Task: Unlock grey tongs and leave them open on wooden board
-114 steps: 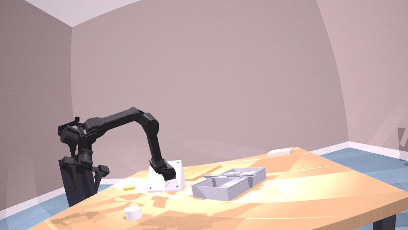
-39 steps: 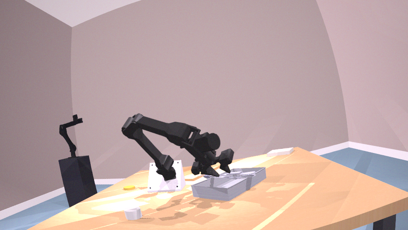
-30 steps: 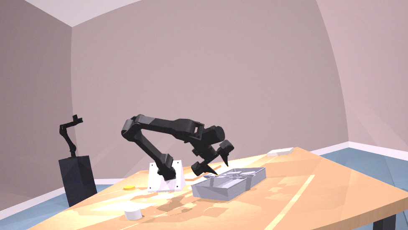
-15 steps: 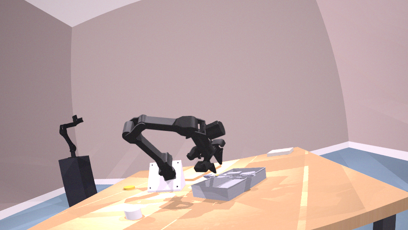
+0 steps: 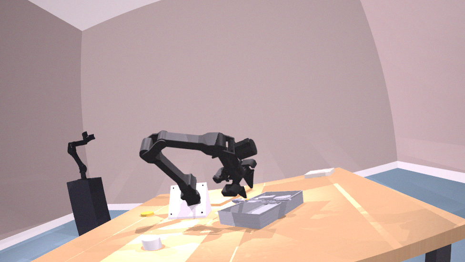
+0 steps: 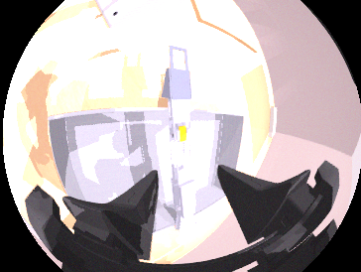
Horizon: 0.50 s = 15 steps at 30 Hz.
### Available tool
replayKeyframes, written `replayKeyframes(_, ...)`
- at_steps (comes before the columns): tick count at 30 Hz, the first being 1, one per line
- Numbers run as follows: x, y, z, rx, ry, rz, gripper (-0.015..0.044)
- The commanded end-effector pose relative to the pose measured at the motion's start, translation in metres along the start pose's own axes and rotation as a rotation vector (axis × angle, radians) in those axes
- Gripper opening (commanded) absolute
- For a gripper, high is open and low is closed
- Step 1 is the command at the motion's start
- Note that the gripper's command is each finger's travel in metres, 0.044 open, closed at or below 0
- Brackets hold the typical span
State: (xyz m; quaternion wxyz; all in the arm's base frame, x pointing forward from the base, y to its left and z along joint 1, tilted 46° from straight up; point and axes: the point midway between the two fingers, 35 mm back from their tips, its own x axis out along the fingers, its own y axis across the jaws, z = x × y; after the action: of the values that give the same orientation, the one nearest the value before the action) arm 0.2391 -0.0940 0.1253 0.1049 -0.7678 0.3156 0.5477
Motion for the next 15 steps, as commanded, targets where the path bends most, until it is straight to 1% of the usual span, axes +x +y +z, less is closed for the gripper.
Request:
replayKeyframes(1, 0.006, 0.0, -0.001, -0.004, 0.0, 0.004, 0.026)
replayKeyframes(15, 0.029, -0.001, -0.003, -0.004, 0.001, 0.004, 0.026)
